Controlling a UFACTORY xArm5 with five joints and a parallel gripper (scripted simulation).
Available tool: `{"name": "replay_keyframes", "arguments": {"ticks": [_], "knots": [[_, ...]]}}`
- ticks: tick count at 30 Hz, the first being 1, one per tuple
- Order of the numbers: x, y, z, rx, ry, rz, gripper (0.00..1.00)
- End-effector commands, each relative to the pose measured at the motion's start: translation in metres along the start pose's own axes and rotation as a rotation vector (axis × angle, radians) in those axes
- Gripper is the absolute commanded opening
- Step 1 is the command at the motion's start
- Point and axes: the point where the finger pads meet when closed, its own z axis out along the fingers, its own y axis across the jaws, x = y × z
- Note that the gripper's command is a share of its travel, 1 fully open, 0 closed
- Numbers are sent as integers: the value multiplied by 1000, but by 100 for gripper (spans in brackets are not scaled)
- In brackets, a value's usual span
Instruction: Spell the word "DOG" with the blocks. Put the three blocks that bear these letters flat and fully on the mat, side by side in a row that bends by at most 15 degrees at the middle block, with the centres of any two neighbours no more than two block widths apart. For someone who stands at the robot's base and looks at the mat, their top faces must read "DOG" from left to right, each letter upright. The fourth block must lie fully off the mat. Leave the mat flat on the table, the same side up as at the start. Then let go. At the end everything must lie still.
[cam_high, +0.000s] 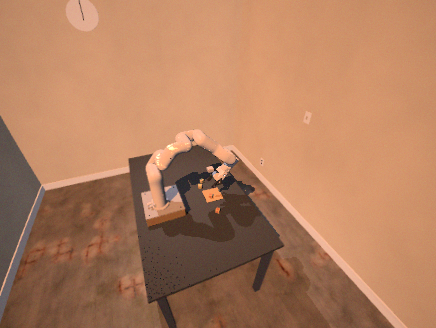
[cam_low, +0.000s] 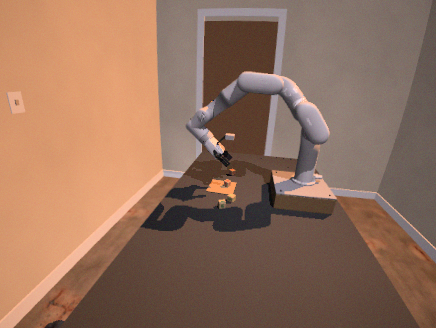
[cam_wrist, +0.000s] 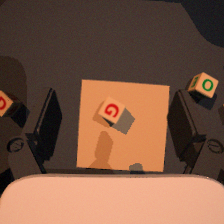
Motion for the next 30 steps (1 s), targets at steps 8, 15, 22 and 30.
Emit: {"name": "replay_keyframes", "arguments": {"ticks": [8,15,22,30], "knots": [[3,1,-6,1,-25,79,100],[8,4,-14,-1,-62,215,100],[14,7,-23,-12,-111,396,100],[23,11,-34,-37,-167,608,100]]}}
